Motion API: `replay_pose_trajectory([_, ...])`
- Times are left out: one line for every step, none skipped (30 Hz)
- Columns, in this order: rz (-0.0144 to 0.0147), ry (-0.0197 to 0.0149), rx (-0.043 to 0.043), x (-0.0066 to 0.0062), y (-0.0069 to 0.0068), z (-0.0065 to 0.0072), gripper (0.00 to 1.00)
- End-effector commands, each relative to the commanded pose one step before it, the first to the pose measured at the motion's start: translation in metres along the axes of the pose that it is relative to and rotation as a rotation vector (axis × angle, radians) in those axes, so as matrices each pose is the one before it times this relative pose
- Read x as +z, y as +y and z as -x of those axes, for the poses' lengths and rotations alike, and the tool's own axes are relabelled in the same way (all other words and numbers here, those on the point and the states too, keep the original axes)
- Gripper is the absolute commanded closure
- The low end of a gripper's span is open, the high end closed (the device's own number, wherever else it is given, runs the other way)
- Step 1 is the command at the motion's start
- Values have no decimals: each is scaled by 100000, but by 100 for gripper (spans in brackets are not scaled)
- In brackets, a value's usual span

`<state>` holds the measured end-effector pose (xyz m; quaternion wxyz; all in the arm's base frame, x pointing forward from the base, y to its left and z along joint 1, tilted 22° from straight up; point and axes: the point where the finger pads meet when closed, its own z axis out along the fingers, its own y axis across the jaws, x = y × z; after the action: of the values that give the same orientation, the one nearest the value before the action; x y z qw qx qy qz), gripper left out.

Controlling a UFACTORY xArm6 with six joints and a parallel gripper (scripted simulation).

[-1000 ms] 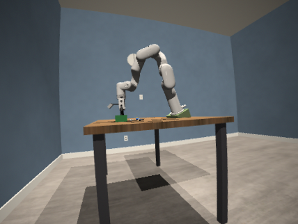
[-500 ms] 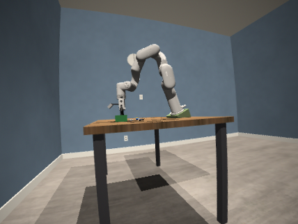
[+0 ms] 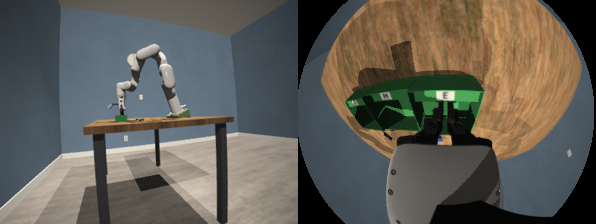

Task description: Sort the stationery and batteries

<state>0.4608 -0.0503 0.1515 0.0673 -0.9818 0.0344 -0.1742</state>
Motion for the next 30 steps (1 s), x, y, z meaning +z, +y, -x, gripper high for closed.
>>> replay_pose_trajectory([40, 373, -36, -115, 2, -146, 93])
replay_pose_trajectory([0, 0, 0, 0, 0, 0, 93])
replay_pose_trajectory([0, 0, 0, 0, 0, 0, 93])
replay_pose_trajectory([0, 0, 0, 0, 0, 0, 93])
replay_pose_trajectory([0, 0, 0, 0, 0, 0, 93])
replay_pose_trajectory([0, 0, 0, 0, 0, 0, 93])
replay_pose_trajectory([0, 0, 0, 0, 0, 0, 93])
replay_pose_trajectory([0, 0, 0, 0, 0, 0, 93])
replay_pose_trajectory([0, 0, 0, 0, 0, 0, 93])
replay_pose_trajectory([0, 0, 0, 0, 0, 0, 93])
replay_pose_trajectory([-2, -10, 1, -121, 2, 3, 93])
replay_pose_trajectory([1, -1, 0, -140, -1, 0, 93])
replay_pose_trajectory([0, 1, 0, -133, 0, 0, 93])
replay_pose_trajectory([0, 1, 0, -133, 0, 0, 93])
replay_pose_trajectory([0, 0, 0, -133, 0, 0, 93])
replay_pose_trajectory([0, 0, 0, -134, 0, 0, 93])
replay_pose_trajectory([0, 0, 0, 0, 0, 0, 93])
replay_pose_trajectory([0, 0, 0, 0, 0, 0, 93])
replay_pose_trajectory([0, 0, 0, -134, 0, -1, 93])
replay_pose_trajectory([0, 0, 0, -134, 0, 0, 93])
replay_pose_trajectory([0, 0, 0, -134, 0, 0, 93])
replay_pose_trajectory([0, 0, 0, -134, 0, 0, 93])
replay_pose_trajectory([0, 0, 0, -134, 0, 0, 93])
replay_pose_trajectory([0, 0, 0, -134, 0, 0, 93])
replay_pose_trajectory([0, 0, 0, -134, 0, 0, 93])
replay_pose_trajectory([0, 0, 0, -134, 0, 0, 93])
replay_pose_trajectory([0, 0, 0, -134, 0, 0, 93])
replay_pose_trajectory([0, 0, 0, -134, 0, 0, 93])
replay_pose_trajectory([0, 0, 0, -134, 0, 0, 93])
replay_pose_trajectory([0, 0, 0, -134, 0, 0, 93])
